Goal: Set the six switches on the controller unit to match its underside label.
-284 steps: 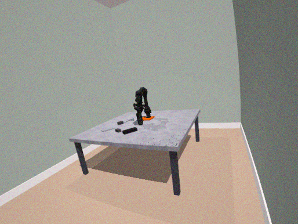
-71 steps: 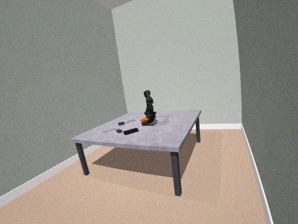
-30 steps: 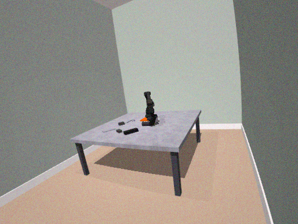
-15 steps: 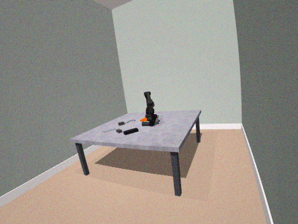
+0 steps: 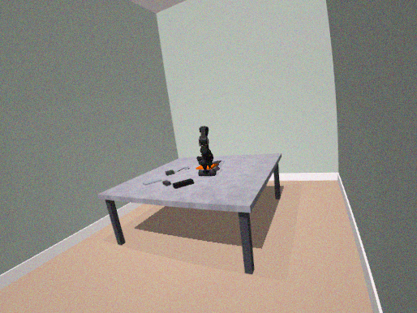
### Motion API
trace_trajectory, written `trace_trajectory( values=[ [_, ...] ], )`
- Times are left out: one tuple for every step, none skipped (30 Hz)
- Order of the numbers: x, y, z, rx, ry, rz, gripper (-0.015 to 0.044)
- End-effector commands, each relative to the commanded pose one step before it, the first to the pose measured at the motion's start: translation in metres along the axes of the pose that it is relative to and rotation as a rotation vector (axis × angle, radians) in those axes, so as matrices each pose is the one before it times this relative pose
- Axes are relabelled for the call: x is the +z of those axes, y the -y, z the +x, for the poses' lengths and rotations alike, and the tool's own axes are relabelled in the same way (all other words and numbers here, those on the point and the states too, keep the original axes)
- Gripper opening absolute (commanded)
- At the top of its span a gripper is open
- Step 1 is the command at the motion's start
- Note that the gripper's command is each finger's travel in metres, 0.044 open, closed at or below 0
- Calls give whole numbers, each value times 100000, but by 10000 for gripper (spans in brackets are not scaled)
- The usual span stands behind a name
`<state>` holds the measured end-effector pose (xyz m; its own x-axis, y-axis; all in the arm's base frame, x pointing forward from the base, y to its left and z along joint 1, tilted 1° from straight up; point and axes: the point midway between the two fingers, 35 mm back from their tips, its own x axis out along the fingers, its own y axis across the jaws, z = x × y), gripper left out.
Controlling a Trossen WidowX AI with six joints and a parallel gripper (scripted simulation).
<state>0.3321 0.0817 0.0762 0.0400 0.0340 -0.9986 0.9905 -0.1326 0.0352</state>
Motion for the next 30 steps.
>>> trace_trajectory(
  values=[
    [696, 477, -486, -923, 347, -1753, 440],
    [0, 0, 0, 0, 0, 0, 440],
    [0, 0, 0, 0, 0, 0, 440],
    [0, 0, 0, 0, 0, 0, 440],
    [0, 0, 0, 0, 0, 0, 440],
    [0, 0, 0, 0, 0, 0, 440],
    [0, 0, 0, 0, 0, 0, 440],
    [0, 0, 0, 0, 0, 0, 440],
    [0, 0, 0, 0, 0, 0, 440],
    [0, 0, 0, 0, 0, 0, 440],
    [0, 0, 0, 0, 0, 0, 440],
    [0, 0, 0, 0, 0, 0, 440],
    [0, 0, 0, 0, 0, 0, 440],
    [0, 0, 0, 0, 0, 0, 440],
    [0, 0, 0, 0, 0, 0, 440],
    [0, 0, 0, 0, 0, 0, 440],
    [0, 0, 0, 0, 0, 0, 440],
    [0, 0, 0, 0, 0, 0, 414],
    [-2, -15, -16, -83, -20, -1457, 387],
    [-5, -46, -48, -248, -69, -4369, 361],
    [-4, -76, -80, -406, -140, -7282, 335],
    [2, -91, -96, -475, -210, -8804, 309],
    [10, -89, -97, -454, -253, -8804, 282],
    [18, -87, -97, -429, -294, -8803, 256],
    [26, -83, -97, -400, -332, -8801, 230],
    [33, -79, -98, -368, -367, -8800, 204],
    [39, -75, -98, -333, -400, -8799, 177],
    [45, -70, -98, -295, -429, -8798, 151],
    [51, -64, -98, -254, -454, -8796, 125],
    [56, -58, -98, -212, -476, -8795, 99]
  ],
)
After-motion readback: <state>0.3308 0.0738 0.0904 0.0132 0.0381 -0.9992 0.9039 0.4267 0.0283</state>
